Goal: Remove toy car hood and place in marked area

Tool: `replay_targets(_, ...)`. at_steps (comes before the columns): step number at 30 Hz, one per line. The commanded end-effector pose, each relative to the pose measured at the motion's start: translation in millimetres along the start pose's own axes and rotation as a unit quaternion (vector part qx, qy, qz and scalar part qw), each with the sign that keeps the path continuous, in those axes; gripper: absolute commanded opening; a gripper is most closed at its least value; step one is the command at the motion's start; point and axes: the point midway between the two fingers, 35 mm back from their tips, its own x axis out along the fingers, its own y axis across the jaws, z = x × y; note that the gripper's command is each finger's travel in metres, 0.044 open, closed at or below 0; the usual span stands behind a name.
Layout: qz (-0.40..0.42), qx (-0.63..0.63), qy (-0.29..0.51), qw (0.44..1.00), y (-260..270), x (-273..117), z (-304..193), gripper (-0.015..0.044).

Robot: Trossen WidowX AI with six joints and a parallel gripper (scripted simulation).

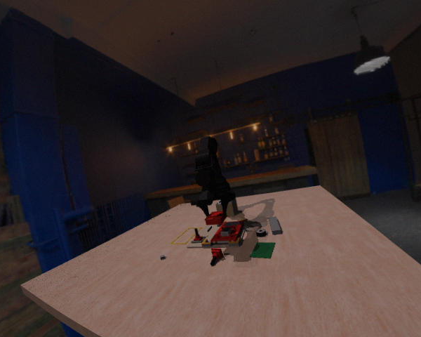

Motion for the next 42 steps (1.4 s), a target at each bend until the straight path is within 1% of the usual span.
replay_targets(1,0.002,-0.001,-0.001,1.0,-17.5,-0.8,-0.2,0.0)
replay_targets(21,-0.001,-0.001,-0.001,1.0,-90.0,-3.4,-8.1,0.0)
replay_targets(42,-0.004,0.0,-0.002,1.0,-160.6,-6.6,-32.0,0.0)
